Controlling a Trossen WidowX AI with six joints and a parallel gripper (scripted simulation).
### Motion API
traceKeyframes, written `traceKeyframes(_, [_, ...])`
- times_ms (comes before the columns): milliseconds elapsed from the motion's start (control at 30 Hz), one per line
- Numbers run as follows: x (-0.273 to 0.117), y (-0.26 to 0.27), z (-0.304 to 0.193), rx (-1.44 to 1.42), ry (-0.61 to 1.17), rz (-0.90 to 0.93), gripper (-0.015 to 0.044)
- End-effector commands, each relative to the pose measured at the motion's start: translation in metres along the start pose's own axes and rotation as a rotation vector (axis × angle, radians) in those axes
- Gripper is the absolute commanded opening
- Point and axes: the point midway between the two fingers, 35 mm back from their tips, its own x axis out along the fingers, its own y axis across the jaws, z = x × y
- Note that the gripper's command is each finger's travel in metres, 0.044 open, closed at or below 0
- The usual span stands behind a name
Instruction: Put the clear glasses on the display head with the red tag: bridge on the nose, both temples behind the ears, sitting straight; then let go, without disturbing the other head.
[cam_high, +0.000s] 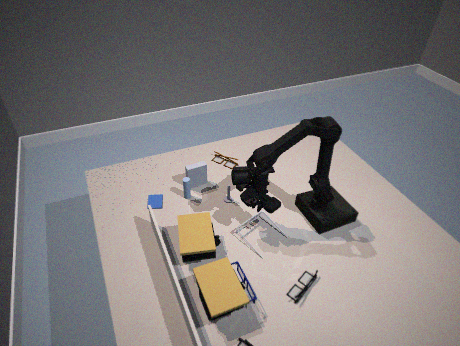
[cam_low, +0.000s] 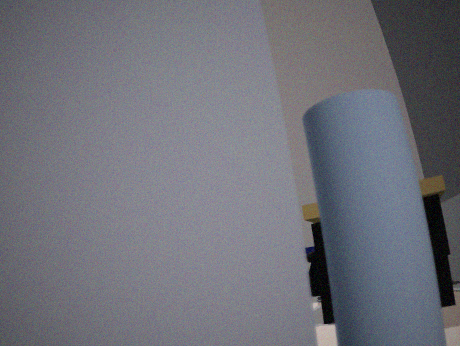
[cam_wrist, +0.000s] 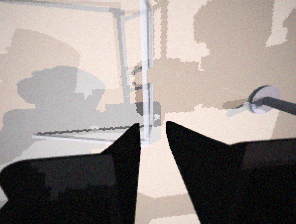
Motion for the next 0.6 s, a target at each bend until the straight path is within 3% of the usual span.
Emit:
traceKeyframes(0, [-0.0115, -0.0013, -0.0011, -0.004, -0.001, 0.004, 0.0107])
traceKeyframes(33, [-0.0115, -0.0013, -0.0011, -0.004, -0.001, 0.004, 0.0107])
traceKeyframes(167, [-0.0059, -0.0014, 0.0006, 0.000, -0.005, -0.003, 0.0200])
traceKeyframes(467, [-0.0104, 0.0058, -0.0022, 0.013, -0.001, 0.004, 0.0200])
traceKeyframes(567, [-0.0104, 0.0058, -0.0022, 0.013, -0.001, 0.004, 0.0140])
